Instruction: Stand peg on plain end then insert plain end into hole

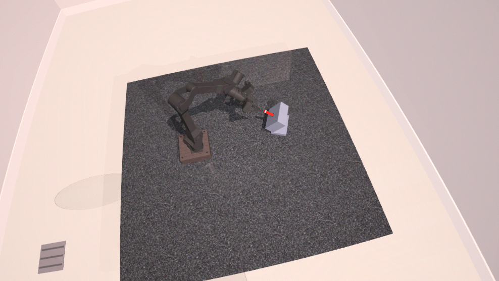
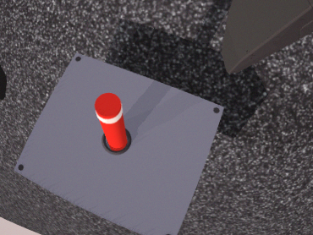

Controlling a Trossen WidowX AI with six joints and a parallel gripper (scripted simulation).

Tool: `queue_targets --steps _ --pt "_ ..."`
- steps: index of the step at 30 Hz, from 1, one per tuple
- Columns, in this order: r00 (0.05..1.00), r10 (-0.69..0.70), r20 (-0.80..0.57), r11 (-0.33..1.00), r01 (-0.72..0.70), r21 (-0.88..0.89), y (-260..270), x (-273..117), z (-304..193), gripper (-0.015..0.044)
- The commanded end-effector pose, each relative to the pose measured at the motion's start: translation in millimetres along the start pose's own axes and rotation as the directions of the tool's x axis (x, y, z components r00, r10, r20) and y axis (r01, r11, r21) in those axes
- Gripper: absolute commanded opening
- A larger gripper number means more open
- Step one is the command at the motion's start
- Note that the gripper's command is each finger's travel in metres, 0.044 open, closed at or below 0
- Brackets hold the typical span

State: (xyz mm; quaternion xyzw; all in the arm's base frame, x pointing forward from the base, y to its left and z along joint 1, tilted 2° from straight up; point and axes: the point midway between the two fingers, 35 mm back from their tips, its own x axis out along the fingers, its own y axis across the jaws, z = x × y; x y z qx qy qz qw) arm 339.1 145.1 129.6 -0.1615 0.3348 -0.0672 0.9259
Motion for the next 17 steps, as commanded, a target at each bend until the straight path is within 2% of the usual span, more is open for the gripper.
queue_targets --steps 1,17 --pt "1.0 0.0 0.008 1.0 0.0 0.006 -1 -9 1 0.044" --pt "1.0 0.0 0.007 1.0 0.0 0.005 1 -27 -1 0.044"
